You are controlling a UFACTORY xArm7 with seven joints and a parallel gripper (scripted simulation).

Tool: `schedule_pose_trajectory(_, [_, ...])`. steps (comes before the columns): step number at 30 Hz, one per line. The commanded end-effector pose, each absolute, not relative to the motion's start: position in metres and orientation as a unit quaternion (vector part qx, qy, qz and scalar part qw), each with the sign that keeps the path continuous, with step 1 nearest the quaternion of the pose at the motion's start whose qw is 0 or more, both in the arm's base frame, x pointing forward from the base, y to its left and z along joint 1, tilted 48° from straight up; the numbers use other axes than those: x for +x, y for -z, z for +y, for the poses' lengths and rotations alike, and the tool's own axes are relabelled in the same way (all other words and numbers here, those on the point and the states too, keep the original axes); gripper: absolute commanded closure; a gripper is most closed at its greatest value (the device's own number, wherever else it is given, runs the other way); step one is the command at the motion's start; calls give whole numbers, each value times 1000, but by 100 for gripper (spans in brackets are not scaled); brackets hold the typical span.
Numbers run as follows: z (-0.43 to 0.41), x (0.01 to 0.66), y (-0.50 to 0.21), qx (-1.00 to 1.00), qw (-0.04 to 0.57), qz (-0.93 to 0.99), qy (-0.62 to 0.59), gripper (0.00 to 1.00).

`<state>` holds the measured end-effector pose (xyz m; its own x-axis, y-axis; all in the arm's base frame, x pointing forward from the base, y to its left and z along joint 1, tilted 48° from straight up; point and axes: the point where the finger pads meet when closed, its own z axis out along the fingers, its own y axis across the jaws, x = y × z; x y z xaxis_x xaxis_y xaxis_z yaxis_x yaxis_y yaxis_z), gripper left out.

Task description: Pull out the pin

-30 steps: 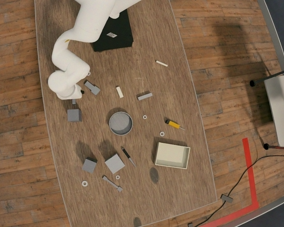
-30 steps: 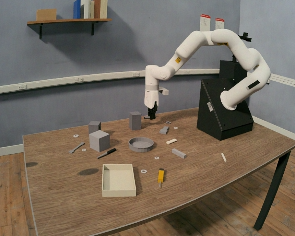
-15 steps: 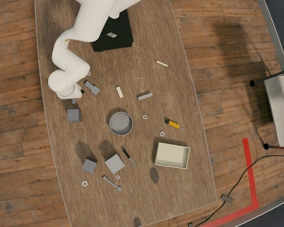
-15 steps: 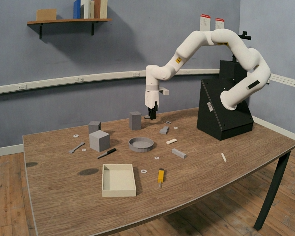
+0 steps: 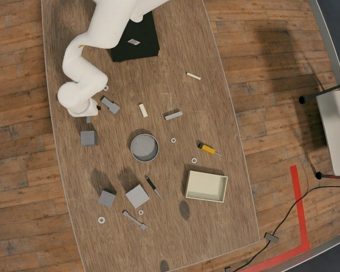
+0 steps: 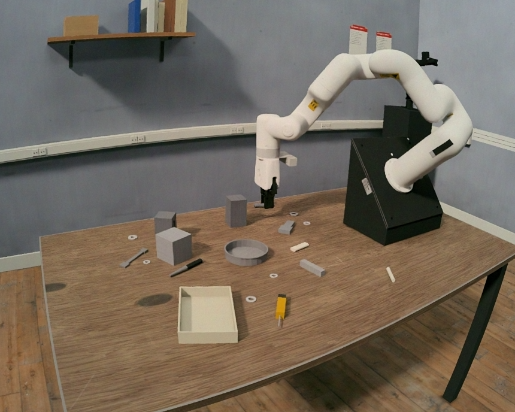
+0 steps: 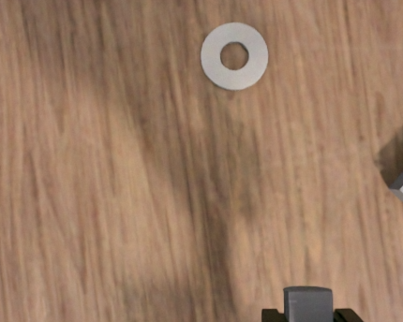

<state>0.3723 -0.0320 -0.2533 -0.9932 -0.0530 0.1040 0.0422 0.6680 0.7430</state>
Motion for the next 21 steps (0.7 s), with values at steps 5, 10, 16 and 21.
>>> schedule_pose_trajectory(5, [-35,373,253,2,56,-912,406,100])
schedule_pose_trajectory(10, [-35,374,253,2,56,-912,405,100])
schedule_pose_trajectory(16, [-35,375,253,2,57,-913,405,100])
schedule_pose_trajectory(21, [-36,375,253,2,58,-913,405,100])
